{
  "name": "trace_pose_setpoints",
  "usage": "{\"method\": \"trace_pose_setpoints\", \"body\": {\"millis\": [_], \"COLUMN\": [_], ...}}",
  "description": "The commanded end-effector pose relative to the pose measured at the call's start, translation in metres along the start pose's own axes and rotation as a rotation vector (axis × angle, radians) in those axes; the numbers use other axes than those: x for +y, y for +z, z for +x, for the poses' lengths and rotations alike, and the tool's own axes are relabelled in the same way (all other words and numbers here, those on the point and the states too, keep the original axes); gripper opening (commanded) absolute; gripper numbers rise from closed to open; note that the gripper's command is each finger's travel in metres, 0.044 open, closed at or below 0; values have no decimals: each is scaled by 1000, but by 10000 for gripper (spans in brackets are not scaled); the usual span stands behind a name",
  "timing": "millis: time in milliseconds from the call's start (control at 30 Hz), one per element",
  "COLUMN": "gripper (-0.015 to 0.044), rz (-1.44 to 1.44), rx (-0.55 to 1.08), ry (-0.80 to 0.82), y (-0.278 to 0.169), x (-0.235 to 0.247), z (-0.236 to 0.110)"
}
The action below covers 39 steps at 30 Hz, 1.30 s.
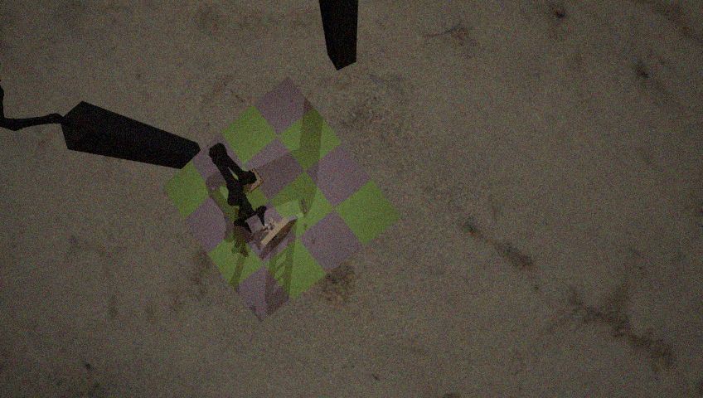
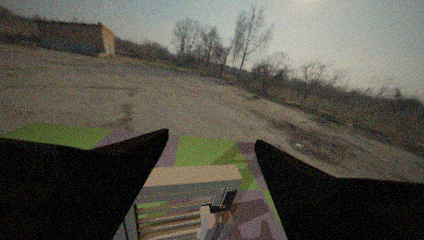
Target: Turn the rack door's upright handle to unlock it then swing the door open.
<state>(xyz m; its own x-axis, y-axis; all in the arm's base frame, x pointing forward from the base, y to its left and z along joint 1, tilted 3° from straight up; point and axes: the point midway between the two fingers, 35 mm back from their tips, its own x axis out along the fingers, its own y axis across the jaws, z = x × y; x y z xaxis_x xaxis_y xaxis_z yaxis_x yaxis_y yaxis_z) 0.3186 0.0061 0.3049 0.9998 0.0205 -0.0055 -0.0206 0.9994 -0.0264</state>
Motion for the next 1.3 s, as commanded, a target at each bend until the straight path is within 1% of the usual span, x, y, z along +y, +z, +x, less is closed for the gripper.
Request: {"method": "trace_pose_setpoints", "body": {"millis": [0,100,133,700,1267], "gripper": [374,295,292,292,292], "rz": [-1,-11,-16,-82,-129], "rx": [3,45,64,372,680], "ry": [0,0,0,16,56], "y": [0,-1,-2,-16,-34], "x": [0,-1,-1,-8,-16], "z": [0,6,8,38,52]}}
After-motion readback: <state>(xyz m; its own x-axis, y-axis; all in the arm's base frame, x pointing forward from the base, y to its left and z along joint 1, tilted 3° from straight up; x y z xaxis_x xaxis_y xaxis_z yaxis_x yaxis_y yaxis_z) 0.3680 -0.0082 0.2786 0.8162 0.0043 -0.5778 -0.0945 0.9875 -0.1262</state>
